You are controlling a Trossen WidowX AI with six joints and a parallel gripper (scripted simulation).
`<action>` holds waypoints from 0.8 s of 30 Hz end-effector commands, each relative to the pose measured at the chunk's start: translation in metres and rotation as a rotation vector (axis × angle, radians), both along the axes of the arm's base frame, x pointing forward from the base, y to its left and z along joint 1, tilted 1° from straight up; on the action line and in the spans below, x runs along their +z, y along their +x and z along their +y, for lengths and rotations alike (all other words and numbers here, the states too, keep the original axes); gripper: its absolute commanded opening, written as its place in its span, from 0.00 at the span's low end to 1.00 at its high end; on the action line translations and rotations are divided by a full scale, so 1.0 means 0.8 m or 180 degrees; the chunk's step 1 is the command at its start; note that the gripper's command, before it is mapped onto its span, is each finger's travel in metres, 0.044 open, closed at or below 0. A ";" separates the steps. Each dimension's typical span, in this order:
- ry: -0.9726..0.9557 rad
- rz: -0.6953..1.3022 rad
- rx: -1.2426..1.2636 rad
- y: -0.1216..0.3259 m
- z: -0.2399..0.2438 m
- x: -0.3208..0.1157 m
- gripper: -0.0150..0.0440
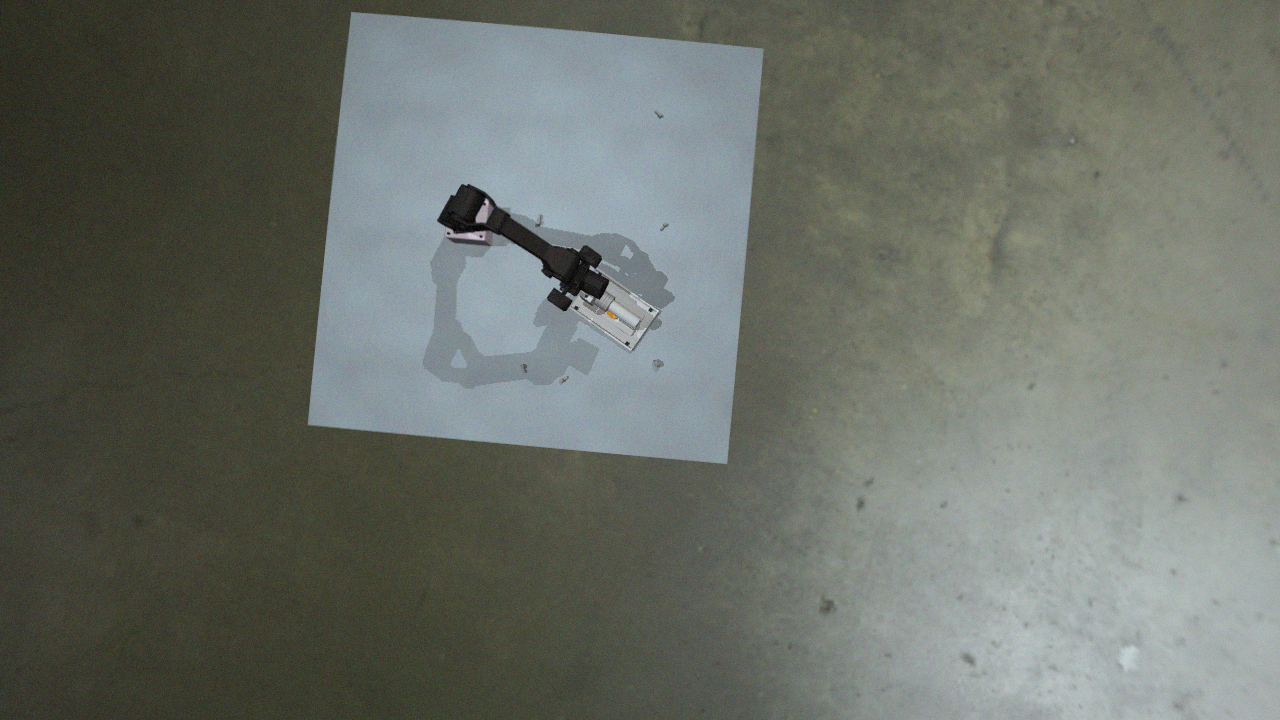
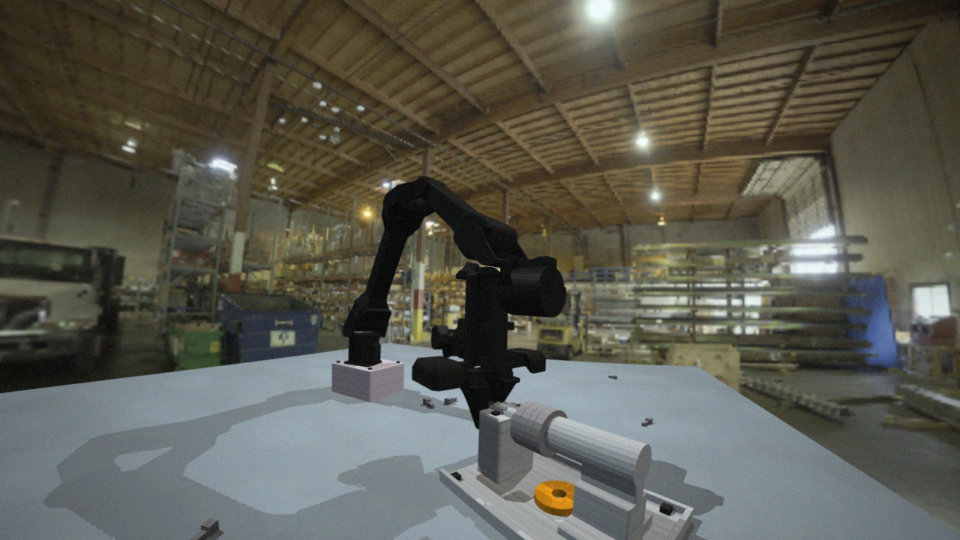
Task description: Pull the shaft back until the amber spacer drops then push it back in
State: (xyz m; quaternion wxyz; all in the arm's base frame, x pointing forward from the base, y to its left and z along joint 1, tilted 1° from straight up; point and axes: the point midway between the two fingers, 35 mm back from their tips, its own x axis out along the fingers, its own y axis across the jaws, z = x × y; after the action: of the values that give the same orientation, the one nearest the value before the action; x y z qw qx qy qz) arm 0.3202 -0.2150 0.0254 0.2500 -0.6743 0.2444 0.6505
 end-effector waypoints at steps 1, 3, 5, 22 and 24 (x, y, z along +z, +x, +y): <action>-0.0013 0.0001 0.0001 0.002 -0.003 0.000 0.25; -0.0013 0.0001 0.0001 0.003 -0.003 0.000 0.25; -0.0013 0.0000 0.0001 0.004 -0.004 0.000 0.25; 0.0018 0.0027 0.0000 0.002 -0.002 0.000 0.52; 0.0018 0.0027 0.0000 0.002 -0.002 0.000 0.61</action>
State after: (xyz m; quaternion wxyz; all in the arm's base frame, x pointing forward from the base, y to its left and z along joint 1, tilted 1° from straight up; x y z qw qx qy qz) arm 0.3222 -0.2168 0.0254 0.2507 -0.6716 0.2439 0.6532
